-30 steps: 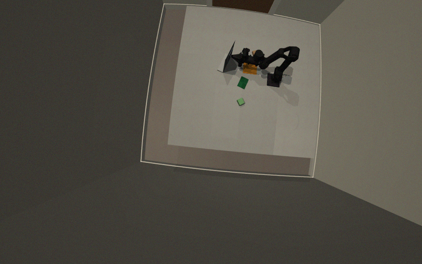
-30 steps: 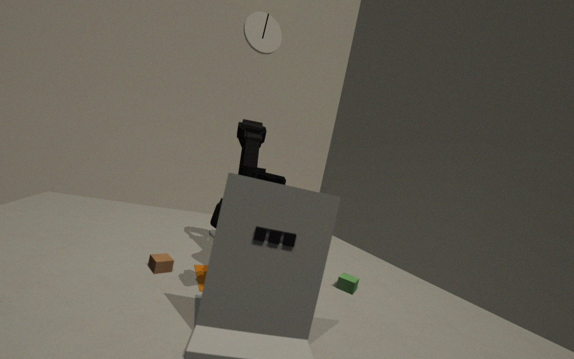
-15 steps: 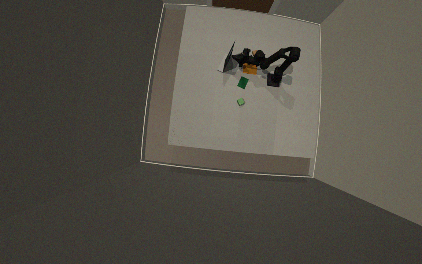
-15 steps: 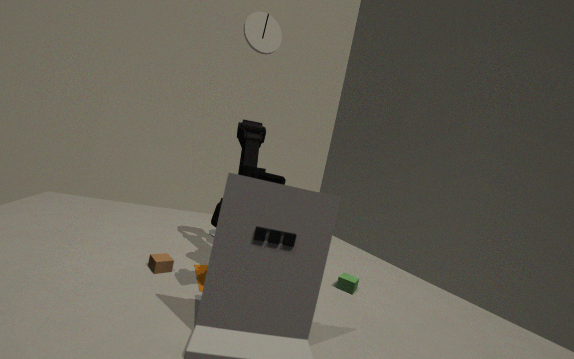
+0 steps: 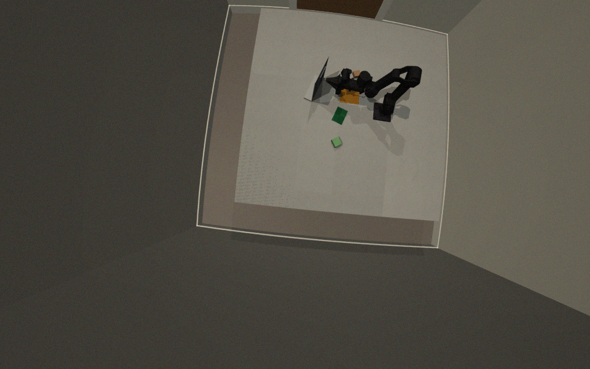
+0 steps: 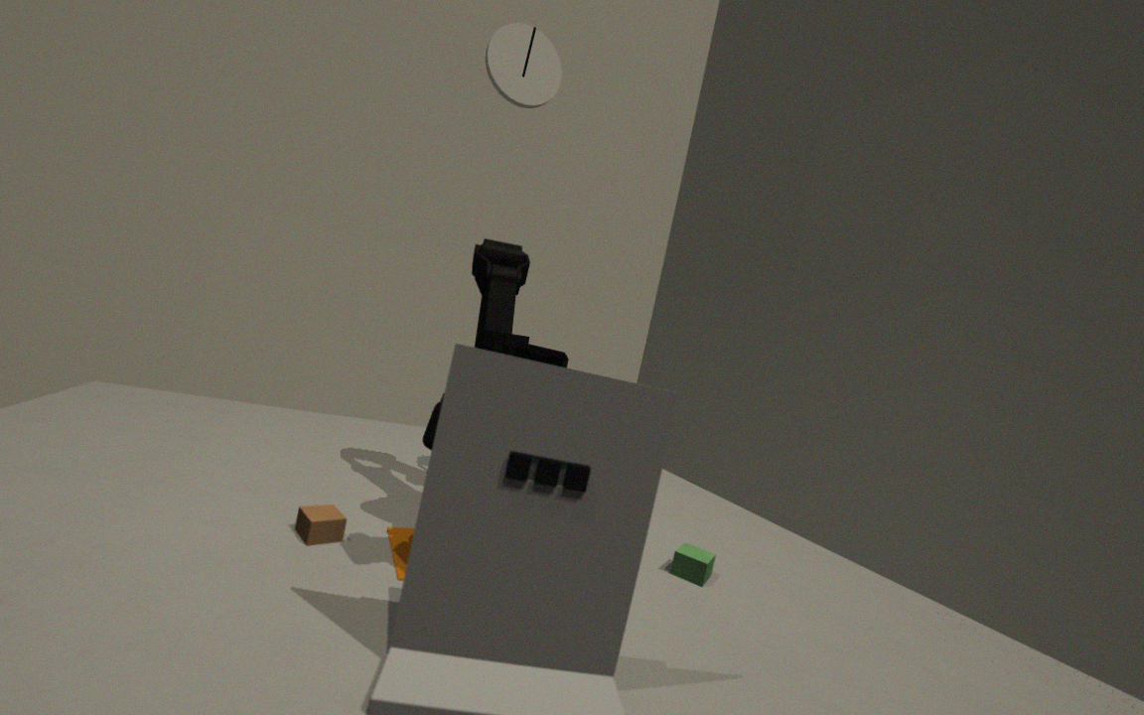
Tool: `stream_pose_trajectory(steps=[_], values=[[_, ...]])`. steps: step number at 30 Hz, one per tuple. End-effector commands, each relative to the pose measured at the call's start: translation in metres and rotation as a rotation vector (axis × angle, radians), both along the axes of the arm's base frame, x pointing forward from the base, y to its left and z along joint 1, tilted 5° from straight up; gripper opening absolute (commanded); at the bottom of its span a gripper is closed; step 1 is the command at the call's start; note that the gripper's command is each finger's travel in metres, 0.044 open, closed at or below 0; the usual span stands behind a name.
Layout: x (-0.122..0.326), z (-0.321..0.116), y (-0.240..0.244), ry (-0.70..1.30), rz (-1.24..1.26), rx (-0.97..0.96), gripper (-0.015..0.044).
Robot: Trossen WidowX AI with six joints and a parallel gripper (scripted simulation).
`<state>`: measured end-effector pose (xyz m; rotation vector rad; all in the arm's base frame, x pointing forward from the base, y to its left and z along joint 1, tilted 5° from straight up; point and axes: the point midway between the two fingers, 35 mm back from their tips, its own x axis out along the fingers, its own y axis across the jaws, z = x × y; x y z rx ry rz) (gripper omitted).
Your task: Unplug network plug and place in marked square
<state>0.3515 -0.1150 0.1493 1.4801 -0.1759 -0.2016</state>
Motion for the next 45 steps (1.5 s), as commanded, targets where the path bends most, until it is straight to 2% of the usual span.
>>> stream_pose_trajectory(steps=[1,45], values=[[-0.003,0.000,0.001,-0.001,-0.002,0.004,0.0000],[-0.025,-0.001,0.015,0.000,-0.002,0.005,0.0000]])
